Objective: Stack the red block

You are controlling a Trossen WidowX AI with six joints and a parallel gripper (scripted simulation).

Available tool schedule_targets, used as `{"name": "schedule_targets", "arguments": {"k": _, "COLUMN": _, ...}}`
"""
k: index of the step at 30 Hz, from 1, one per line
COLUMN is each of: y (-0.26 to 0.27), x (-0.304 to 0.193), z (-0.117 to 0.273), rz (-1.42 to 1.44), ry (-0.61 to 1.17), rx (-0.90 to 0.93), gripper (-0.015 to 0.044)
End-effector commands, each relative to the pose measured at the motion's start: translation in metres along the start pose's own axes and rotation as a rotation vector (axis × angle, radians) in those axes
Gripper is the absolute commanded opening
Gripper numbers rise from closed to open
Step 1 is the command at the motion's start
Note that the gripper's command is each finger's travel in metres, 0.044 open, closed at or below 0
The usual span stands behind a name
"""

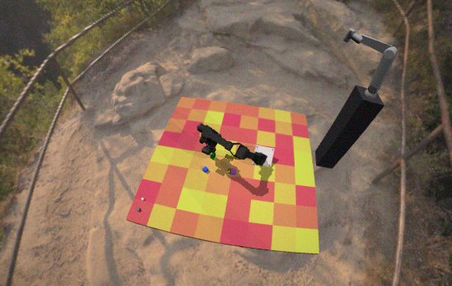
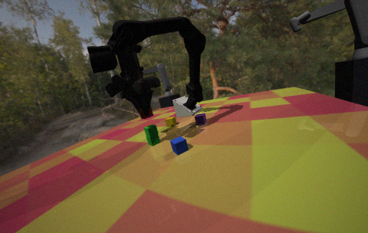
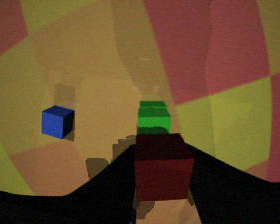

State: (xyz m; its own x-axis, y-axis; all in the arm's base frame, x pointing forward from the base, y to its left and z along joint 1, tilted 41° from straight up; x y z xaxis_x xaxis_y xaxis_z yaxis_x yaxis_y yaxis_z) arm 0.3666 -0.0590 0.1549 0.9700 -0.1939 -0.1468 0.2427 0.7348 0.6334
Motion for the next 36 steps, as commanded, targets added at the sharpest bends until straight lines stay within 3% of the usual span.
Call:
{"name": "schedule_targets", "arguments": {"k": 1, "y": -0.001, "x": 0.001, "z": -0.005, "rz": -0.006, "ry": -0.005, "rx": 0.004, "gripper": 0.0}}
{"name": "schedule_targets", "arguments": {"k": 9, "y": -0.001, "x": 0.001, "z": -0.031, "rz": -0.006, "ry": -0.005, "rx": 0.006, "gripper": 0.0}}
{"name": "schedule_targets", "arguments": {"k": 36, "y": -0.001, "x": 0.001, "z": -0.031, "rz": -0.006, "ry": -0.005, "rx": 0.006, "gripper": 0.0}}
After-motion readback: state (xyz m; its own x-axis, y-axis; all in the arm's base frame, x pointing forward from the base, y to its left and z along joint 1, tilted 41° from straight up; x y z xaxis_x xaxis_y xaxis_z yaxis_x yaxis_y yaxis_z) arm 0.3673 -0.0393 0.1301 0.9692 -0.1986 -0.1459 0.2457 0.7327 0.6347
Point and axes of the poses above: the point midway between the two fingers, 35 mm back from their tips, its own z axis back along the fingers, its own y axis across the jaws, x = y × z, the point moved 6 cm from there along z, back along the fingers, and after that the axes turned 1 degree about -z, right-handed, at the moved point
